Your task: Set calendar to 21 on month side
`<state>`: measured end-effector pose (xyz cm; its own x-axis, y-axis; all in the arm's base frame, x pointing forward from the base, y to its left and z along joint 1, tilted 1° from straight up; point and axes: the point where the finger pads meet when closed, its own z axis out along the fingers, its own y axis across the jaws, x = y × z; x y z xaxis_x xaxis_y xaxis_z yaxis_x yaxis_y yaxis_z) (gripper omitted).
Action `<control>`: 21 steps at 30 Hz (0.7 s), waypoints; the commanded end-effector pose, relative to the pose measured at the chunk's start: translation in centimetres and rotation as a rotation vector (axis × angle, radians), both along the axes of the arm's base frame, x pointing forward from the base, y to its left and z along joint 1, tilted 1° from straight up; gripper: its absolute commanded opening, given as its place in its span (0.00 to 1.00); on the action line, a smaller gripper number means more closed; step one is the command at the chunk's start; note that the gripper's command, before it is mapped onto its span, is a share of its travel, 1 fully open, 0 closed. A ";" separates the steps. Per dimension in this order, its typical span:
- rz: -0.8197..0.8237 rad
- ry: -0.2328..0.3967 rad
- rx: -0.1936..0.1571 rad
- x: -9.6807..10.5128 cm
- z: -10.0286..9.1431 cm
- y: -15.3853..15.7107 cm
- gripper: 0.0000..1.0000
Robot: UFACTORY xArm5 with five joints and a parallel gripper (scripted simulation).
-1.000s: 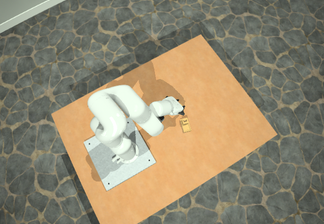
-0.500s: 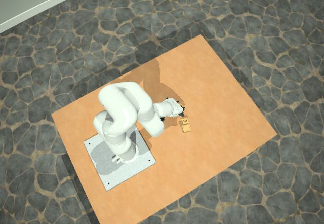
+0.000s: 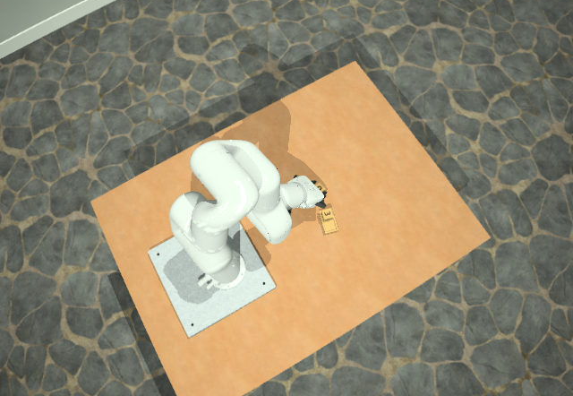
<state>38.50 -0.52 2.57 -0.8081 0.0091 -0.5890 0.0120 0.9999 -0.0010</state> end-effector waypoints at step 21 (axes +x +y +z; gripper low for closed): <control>0.000 -0.004 0.000 0.1 -0.8 0.0 0.49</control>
<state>38.57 -0.52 1.74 -0.8072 0.0091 -0.5902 0.0120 0.9999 -0.0010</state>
